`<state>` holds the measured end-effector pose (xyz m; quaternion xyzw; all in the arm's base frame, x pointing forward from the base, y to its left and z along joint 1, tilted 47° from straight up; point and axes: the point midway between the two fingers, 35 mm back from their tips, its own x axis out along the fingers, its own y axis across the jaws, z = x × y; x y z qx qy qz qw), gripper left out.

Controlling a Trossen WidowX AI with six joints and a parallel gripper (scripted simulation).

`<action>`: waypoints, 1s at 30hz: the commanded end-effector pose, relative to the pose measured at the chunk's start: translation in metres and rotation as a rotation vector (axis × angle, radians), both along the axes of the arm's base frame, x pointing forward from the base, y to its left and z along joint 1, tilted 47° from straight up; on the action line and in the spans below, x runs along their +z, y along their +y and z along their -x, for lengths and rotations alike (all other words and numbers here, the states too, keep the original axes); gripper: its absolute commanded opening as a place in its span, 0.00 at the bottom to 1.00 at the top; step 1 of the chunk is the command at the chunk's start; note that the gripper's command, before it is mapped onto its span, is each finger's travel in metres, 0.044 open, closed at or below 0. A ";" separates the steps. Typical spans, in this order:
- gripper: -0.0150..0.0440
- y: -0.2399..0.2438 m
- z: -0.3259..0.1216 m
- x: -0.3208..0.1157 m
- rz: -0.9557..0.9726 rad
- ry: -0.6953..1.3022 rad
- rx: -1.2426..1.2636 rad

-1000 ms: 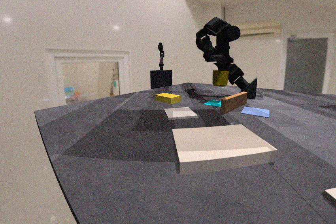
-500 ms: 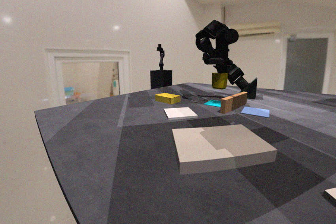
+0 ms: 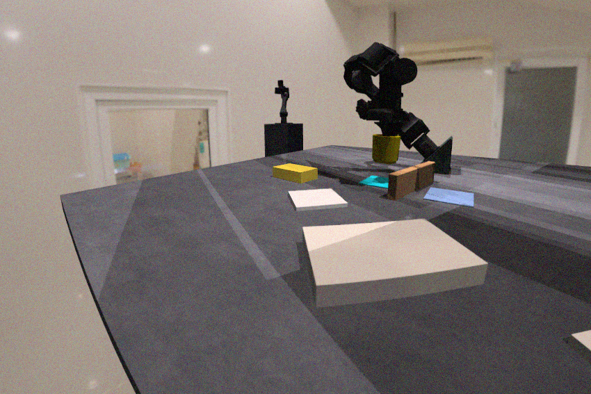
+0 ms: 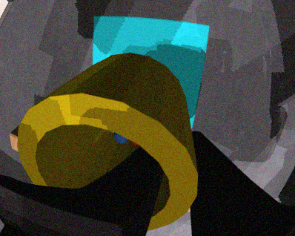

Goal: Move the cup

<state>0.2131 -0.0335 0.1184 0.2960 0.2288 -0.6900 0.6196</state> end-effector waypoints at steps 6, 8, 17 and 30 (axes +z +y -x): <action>0.25 -0.009 0.001 -0.007 0.005 0.003 0.002; 0.25 -0.010 0.001 -0.009 0.005 0.003 0.002; 0.25 -0.018 0.002 -0.016 0.005 0.002 0.002; 0.25 -0.030 0.004 -0.026 0.006 0.002 0.002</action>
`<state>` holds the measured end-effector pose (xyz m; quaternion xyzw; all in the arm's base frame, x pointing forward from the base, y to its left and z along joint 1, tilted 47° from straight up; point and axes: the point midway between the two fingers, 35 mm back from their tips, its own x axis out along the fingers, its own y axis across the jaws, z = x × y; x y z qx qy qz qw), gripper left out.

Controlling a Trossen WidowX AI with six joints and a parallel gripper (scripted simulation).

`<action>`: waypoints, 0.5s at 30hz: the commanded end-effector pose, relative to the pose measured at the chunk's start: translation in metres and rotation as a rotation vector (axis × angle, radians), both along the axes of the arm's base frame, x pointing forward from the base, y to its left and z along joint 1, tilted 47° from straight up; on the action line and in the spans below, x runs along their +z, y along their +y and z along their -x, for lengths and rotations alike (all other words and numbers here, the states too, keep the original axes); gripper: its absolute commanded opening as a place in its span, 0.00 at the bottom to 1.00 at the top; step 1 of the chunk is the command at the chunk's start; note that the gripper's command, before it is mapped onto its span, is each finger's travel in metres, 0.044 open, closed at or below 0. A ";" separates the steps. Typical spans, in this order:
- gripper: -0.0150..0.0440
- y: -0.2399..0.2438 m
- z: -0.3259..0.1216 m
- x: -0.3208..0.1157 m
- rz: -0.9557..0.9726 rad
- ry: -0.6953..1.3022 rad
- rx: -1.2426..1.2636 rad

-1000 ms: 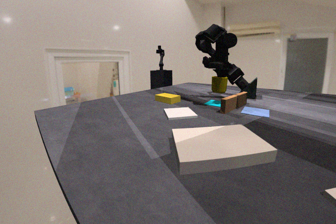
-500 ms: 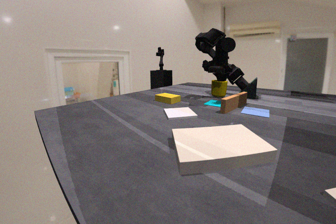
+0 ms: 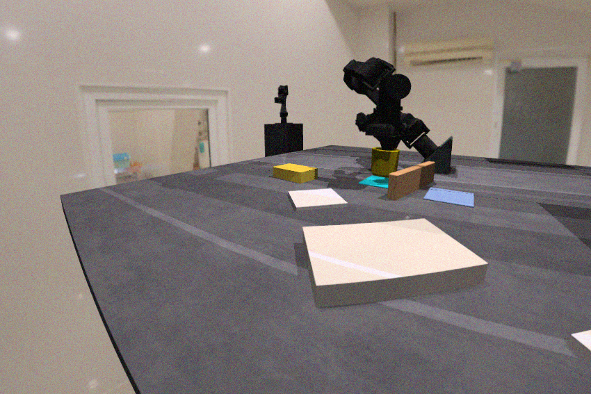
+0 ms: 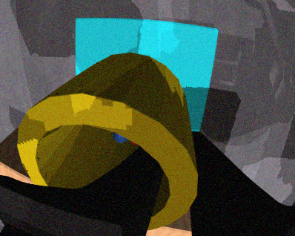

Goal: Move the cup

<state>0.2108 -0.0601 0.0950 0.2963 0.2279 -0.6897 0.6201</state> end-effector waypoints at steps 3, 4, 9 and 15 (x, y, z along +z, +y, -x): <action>0.25 -0.006 0.002 -0.004 0.006 0.004 0.001; 0.25 -0.007 0.002 -0.005 0.006 0.004 0.001; 0.25 -0.011 0.003 -0.009 0.007 0.004 0.001; 0.25 -0.010 0.002 -0.008 0.002 0.000 -0.001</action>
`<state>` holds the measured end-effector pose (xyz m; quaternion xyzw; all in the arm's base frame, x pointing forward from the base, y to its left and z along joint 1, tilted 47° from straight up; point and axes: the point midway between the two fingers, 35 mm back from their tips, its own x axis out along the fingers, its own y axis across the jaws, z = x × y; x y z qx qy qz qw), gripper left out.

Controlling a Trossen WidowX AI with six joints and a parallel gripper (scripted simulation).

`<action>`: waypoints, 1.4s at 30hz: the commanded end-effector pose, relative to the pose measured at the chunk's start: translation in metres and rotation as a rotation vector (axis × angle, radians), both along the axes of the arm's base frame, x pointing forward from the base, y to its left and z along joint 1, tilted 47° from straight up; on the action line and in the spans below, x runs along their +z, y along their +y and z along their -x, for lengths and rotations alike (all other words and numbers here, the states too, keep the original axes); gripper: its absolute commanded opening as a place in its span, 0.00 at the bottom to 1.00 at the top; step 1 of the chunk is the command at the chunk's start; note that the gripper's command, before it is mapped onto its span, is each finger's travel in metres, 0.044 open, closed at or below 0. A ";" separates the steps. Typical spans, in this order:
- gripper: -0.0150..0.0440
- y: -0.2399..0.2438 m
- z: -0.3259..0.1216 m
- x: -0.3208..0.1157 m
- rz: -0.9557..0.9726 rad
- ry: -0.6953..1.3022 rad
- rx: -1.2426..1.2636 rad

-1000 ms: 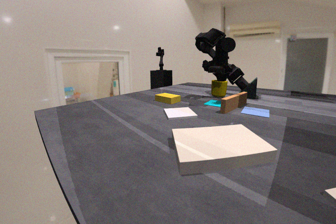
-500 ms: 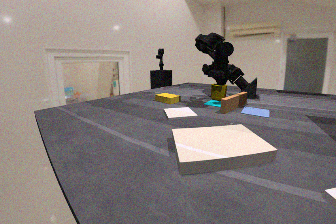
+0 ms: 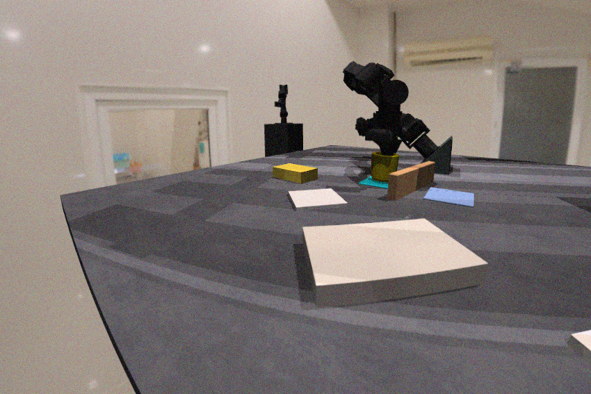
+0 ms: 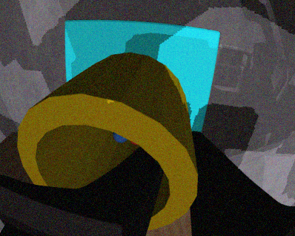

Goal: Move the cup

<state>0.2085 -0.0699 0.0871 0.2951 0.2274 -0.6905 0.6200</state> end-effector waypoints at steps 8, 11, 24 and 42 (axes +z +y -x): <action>0.25 0.000 0.000 0.000 0.000 -0.001 0.000; 0.39 0.000 0.000 0.000 0.000 -0.001 0.000; 0.50 0.003 -0.001 0.003 -0.001 -0.001 0.000; 0.50 0.019 -0.003 0.017 -0.002 0.001 0.002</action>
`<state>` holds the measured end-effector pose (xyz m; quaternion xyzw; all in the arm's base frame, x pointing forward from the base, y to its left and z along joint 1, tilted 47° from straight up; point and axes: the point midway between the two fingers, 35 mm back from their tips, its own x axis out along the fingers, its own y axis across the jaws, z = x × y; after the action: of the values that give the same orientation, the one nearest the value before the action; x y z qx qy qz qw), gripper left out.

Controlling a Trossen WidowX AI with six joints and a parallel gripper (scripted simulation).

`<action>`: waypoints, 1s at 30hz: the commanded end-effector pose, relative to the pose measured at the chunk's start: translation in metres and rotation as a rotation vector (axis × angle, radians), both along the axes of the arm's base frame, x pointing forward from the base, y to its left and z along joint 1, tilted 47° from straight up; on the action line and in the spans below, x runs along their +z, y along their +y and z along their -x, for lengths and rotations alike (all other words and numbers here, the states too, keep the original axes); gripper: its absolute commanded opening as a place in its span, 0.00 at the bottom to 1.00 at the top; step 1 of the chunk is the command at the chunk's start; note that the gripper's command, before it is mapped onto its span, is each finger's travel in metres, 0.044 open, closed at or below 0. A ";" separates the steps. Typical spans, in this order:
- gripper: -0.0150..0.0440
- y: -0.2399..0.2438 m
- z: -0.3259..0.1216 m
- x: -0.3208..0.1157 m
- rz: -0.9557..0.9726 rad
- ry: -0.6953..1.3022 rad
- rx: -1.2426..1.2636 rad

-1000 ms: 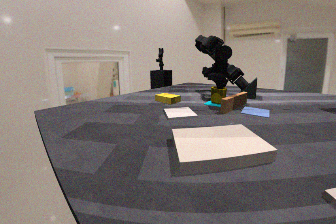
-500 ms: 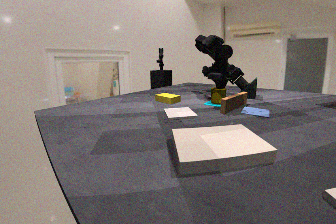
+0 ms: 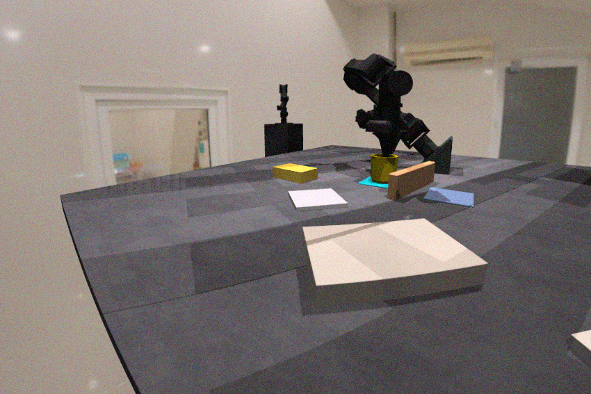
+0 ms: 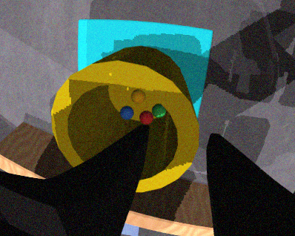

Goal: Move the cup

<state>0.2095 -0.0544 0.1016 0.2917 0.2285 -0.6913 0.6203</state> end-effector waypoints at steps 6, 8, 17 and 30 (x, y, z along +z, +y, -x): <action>0.50 0.009 -0.002 0.008 -0.004 -0.004 0.000; 0.50 0.011 -0.002 0.009 -0.004 -0.004 0.000; 0.50 0.019 -0.001 0.017 -0.001 -0.003 0.000; 0.90 0.018 0.000 0.018 0.004 0.003 0.003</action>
<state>0.2095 -0.0365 0.1197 0.2897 0.2275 -0.6919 0.6210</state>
